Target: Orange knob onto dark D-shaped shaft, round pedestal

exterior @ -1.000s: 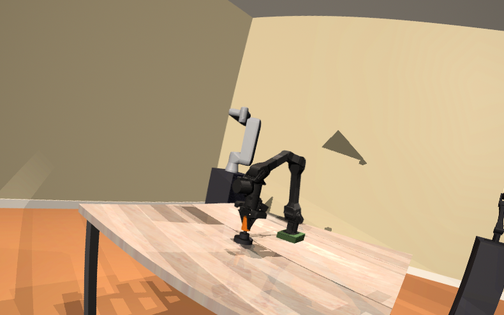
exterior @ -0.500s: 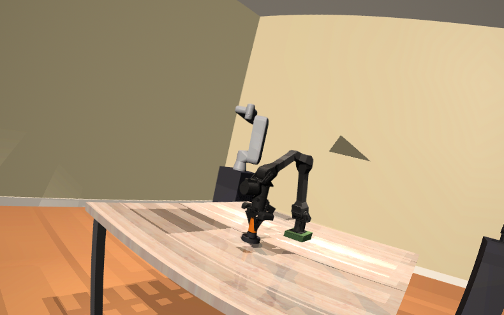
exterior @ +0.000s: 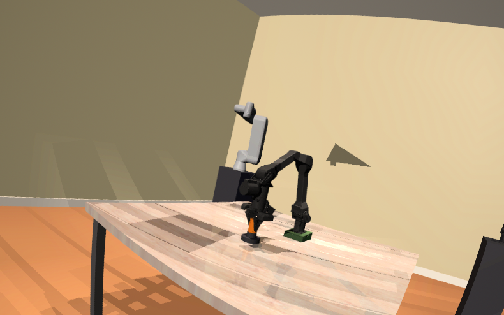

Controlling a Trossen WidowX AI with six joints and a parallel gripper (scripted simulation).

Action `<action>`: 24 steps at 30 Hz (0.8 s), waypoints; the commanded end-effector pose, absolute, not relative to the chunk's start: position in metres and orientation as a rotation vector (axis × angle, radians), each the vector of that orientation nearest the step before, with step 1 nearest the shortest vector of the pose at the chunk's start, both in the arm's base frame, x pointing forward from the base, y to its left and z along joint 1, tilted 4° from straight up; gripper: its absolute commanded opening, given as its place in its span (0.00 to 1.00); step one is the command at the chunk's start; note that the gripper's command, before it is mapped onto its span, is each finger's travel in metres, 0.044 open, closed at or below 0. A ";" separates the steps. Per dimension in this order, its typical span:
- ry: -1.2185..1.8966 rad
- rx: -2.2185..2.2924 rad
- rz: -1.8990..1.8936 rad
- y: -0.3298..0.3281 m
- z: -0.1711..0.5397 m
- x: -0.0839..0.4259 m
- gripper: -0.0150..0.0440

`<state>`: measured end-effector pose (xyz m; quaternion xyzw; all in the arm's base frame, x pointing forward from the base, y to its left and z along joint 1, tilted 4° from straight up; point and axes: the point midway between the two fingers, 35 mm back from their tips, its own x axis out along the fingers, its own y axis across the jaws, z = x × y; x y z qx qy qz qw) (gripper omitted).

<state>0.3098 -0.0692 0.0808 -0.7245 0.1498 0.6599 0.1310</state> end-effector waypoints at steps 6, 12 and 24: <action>0.435 -2.104 1.916 -0.069 0.081 0.310 0.79; 0.435 -2.104 1.916 -0.069 0.081 0.310 1.00; 0.435 -2.103 1.917 -0.066 0.168 0.304 1.00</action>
